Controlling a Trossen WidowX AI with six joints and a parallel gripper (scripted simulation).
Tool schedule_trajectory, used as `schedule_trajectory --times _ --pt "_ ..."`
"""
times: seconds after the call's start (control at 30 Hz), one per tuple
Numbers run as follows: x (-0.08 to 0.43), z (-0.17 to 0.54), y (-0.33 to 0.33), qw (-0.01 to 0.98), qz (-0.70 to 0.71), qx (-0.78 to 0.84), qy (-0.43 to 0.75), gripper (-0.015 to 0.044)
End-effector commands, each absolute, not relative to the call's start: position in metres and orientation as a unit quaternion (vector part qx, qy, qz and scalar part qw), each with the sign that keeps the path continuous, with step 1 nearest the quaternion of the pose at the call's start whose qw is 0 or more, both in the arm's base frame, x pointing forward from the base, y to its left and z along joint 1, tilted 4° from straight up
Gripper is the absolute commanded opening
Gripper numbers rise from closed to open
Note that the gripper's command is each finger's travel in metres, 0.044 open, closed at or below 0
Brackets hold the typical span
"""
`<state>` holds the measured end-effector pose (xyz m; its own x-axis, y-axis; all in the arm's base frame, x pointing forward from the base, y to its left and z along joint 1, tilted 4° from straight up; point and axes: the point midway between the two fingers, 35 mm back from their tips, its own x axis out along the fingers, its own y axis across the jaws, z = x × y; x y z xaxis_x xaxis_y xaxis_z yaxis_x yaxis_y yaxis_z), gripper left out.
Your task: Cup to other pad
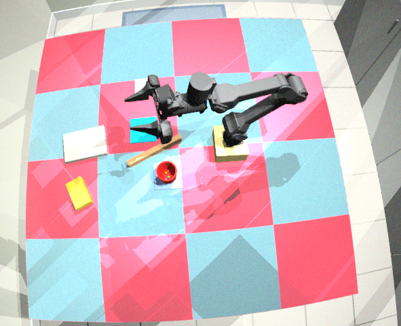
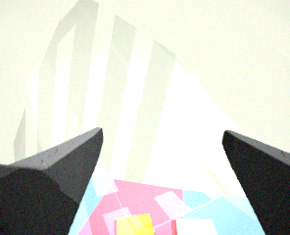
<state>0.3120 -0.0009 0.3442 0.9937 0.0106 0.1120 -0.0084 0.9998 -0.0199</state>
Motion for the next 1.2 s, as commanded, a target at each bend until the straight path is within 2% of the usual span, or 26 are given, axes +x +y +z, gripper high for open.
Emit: schedule_trajectory --times 0.0,0.13,0.3,0.53,0.73,1.17 --pt "0.314 0.34 0.0 0.999 0.006 -0.001 -0.047 0.0374" --pt "0.34 0.256 0.017 0.976 0.006 0.159 0.148 0.0269" --pt "0.336 0.174 0.034 0.895 -0.06 0.291 0.332 0.0148" --pt "0.29 0.087 0.049 0.724 -0.236 0.39 0.518 0.0148" --pt "0.241 0.049 0.055 0.57 -0.417 0.394 0.588 0.0148" --pt "0.239 0.048 0.051 0.566 -0.423 0.393 0.589 0.0148"
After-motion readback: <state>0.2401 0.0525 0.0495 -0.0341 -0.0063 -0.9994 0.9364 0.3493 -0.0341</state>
